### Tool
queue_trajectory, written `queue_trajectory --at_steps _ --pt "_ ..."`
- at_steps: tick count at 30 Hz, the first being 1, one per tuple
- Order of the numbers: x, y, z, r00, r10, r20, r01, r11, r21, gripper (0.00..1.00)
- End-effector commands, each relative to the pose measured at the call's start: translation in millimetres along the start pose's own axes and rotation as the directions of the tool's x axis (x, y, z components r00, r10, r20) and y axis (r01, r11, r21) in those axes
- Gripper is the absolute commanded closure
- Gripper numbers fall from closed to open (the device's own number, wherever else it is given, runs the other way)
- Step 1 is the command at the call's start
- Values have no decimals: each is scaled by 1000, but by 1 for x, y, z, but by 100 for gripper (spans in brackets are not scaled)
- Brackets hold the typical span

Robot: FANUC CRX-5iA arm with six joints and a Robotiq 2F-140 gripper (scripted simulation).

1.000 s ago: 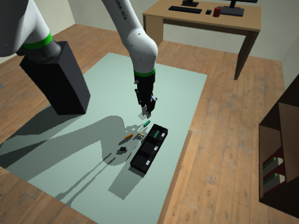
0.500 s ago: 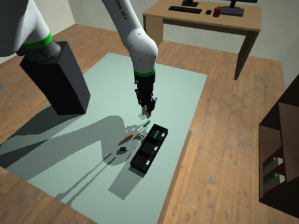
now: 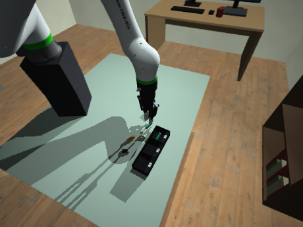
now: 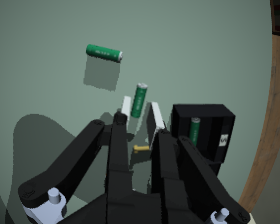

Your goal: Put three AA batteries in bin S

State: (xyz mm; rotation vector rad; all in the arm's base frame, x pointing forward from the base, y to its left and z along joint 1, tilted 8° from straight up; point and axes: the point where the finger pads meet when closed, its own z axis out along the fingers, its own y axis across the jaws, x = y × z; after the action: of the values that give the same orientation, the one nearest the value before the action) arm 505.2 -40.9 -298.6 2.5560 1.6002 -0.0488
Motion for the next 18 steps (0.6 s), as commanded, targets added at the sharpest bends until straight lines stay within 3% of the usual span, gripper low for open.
queue_trajectory --at_steps 1,5,18 --pt "0 1 13 1000 0 1 0 1000 -3 83" --pt "0 1 27 1000 0 1 0 1000 -3 83" --pt "0 1 38 1000 0 1 0 1000 -3 83"
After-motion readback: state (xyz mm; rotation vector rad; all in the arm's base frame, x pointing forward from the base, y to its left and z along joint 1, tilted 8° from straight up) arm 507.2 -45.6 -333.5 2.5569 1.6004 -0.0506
